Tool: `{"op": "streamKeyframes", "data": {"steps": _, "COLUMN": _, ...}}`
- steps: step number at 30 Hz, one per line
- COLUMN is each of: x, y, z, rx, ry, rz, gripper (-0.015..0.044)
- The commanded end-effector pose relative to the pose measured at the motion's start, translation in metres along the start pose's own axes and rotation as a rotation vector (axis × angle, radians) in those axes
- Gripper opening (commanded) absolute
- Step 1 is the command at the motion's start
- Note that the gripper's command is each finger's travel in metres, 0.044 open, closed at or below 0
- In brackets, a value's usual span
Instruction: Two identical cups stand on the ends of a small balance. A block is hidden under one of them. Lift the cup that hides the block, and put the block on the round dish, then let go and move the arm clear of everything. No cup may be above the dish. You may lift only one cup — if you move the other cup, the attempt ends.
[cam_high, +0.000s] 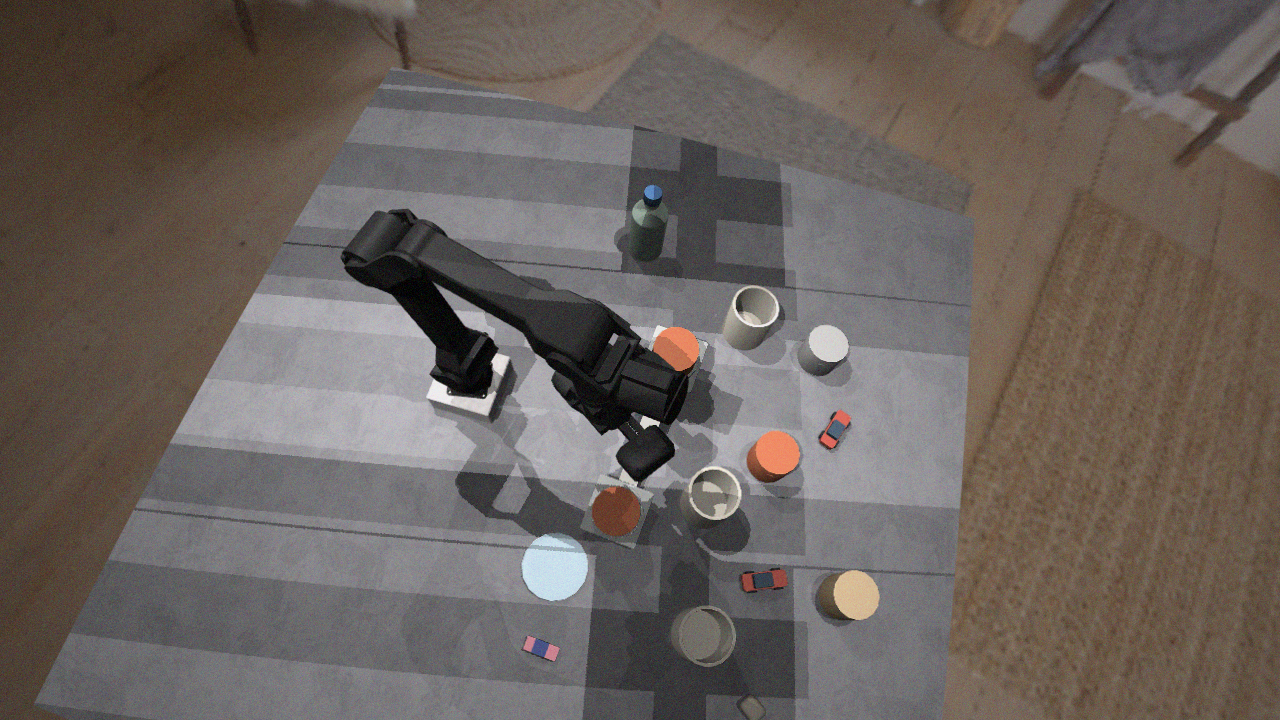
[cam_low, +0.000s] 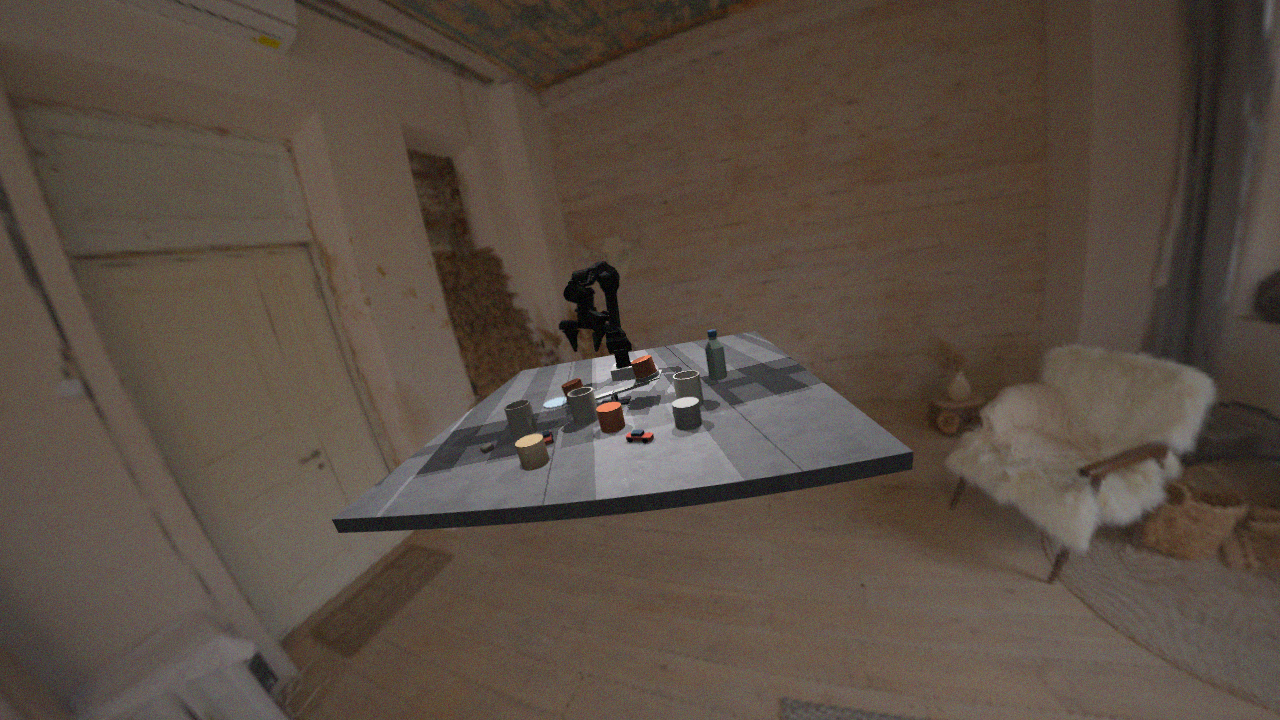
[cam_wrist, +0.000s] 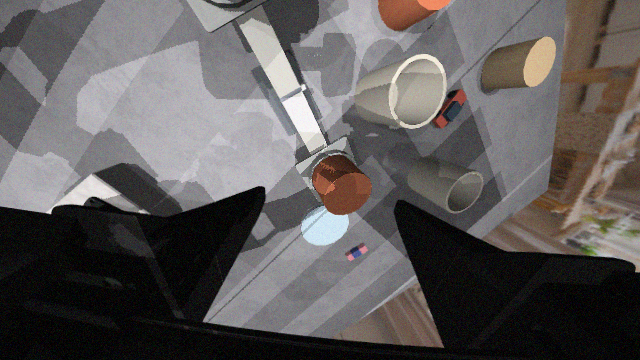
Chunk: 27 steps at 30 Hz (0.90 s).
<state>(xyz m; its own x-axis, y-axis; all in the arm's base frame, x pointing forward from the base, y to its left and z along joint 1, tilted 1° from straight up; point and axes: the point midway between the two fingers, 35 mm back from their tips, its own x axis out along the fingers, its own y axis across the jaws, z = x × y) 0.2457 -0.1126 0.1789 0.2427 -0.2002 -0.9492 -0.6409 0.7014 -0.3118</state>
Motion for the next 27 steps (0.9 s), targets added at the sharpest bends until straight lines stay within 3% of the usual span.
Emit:
{"op": "streamKeyframes", "data": {"steps": 1, "x": 0.009, "y": -0.010, "z": -0.004, "rx": -0.092, "ry": 0.008, "rz": 0.040, "gripper": 0.0440}}
{"op": "streamKeyframes", "data": {"steps": 16, "x": 0.071, "y": -0.045, "z": -0.043, "rx": -0.536, "ry": -0.029, "rz": 0.271, "gripper": 0.0440}}
{"op": "streamKeyframes", "data": {"steps": 27, "x": 0.088, "y": -0.042, "z": -0.046, "rx": -0.555, "ry": -0.035, "rz": 0.280, "gripper": 0.0440}}
